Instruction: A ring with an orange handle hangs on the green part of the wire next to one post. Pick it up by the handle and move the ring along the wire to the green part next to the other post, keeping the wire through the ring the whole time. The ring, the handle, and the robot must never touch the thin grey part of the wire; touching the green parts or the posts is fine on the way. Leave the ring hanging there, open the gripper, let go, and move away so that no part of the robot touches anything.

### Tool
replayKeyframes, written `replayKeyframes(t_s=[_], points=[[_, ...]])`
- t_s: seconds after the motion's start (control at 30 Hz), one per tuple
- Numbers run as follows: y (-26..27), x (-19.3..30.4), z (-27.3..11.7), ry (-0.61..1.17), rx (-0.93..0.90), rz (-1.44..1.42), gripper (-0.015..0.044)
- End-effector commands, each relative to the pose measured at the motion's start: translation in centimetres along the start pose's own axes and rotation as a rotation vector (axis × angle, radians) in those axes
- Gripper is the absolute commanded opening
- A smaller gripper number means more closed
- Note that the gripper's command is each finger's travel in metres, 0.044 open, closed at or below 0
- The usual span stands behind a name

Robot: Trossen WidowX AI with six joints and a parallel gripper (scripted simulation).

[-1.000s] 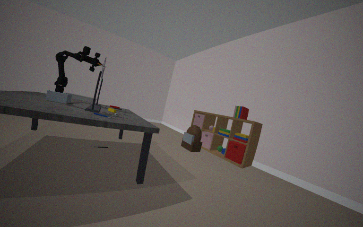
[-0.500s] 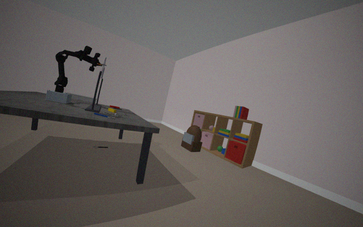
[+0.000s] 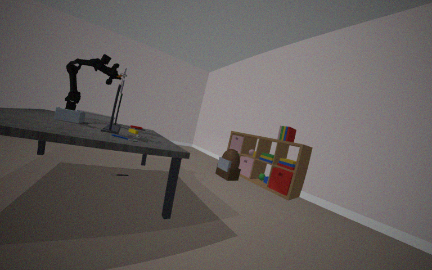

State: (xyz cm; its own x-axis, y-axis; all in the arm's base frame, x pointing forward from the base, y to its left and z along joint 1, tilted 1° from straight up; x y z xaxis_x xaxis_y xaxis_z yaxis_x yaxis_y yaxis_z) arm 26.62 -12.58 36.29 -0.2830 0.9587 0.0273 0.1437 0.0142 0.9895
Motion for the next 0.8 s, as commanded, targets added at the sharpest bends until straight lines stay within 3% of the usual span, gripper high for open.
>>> replayKeyframes(t_s=[0.0,0.77], points=[[-0.02,-0.13,0.1,-0.008,0.023,-0.045,-0.015],[-0.73,-0.24,0.16,-0.053,0.159,-0.292,-0.015]])
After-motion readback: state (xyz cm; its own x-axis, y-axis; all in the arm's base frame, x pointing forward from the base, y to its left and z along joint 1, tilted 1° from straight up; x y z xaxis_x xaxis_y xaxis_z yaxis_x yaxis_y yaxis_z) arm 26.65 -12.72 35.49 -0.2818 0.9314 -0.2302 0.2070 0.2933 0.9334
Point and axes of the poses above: the point midway between the two fingers, 35 mm back from their tips, its own z axis out along the fingers, its own y axis across the jaws, x = y × z, the point moved 2 cm from there along -z, back along the fingers, and after that the axes turned 5 degrees about z, right-handed, at the moved point
